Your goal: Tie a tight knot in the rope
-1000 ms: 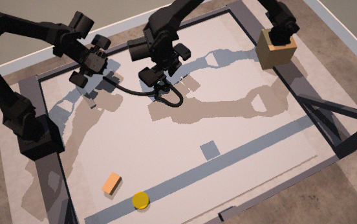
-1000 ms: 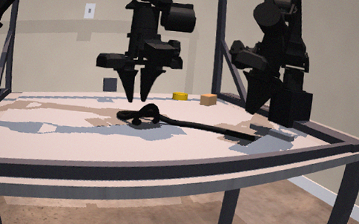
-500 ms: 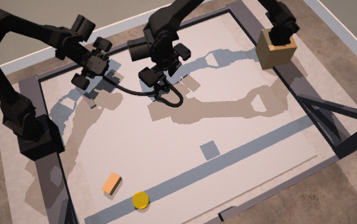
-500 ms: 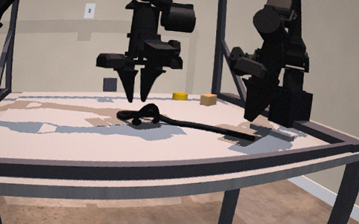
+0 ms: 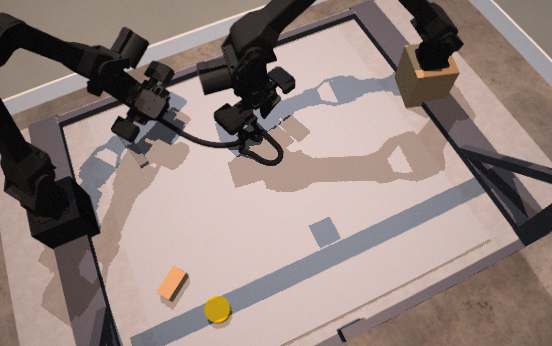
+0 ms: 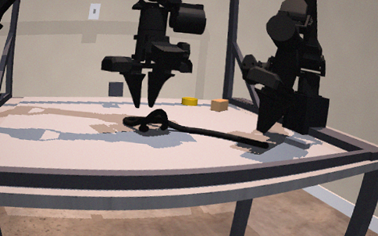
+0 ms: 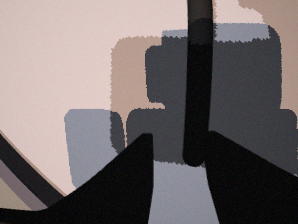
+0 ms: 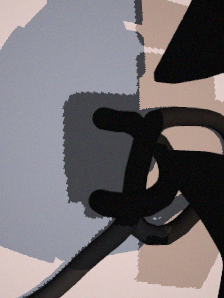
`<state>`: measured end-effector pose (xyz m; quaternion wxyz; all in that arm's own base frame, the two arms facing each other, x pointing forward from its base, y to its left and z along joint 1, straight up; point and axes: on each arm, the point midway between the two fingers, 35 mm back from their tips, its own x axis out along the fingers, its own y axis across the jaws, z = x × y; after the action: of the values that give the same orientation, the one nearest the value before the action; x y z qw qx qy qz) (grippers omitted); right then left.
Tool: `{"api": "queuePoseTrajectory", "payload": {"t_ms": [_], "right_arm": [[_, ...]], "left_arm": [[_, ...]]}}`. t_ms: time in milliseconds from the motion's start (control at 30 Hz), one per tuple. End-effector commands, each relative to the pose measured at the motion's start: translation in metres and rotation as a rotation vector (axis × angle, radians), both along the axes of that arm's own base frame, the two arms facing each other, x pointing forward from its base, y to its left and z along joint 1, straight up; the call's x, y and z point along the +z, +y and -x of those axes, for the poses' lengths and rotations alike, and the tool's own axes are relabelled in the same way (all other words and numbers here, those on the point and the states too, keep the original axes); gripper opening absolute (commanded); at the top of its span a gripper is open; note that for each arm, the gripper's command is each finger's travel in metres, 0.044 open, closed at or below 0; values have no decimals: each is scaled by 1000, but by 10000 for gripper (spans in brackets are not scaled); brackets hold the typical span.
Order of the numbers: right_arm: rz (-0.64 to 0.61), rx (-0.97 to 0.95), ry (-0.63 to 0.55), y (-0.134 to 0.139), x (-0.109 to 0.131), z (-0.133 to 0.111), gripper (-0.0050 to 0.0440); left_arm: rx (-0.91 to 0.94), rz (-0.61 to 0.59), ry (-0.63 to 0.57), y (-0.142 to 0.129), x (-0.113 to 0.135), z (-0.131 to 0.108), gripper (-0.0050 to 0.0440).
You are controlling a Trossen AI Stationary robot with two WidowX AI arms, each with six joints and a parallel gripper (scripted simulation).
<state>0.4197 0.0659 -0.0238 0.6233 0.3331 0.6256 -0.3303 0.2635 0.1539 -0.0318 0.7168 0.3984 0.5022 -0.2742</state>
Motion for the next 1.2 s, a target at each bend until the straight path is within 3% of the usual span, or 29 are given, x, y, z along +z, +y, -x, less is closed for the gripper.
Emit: {"api": "queuePoseTrajectory", "payload": {"t_ms": [0, 733, 1167], "right_arm": [[0, -5, -32, 0, 11, -6, 140], [0, -5, -32, 0, 11, -6, 140], [0, -5, -32, 0, 11, -6, 140]], "left_arm": [[-5, -7, -15, 2, 3, -3, 100], [-5, -6, -15, 2, -21, -4, 100], [-5, -6, -15, 2, -24, -4, 100]]}}
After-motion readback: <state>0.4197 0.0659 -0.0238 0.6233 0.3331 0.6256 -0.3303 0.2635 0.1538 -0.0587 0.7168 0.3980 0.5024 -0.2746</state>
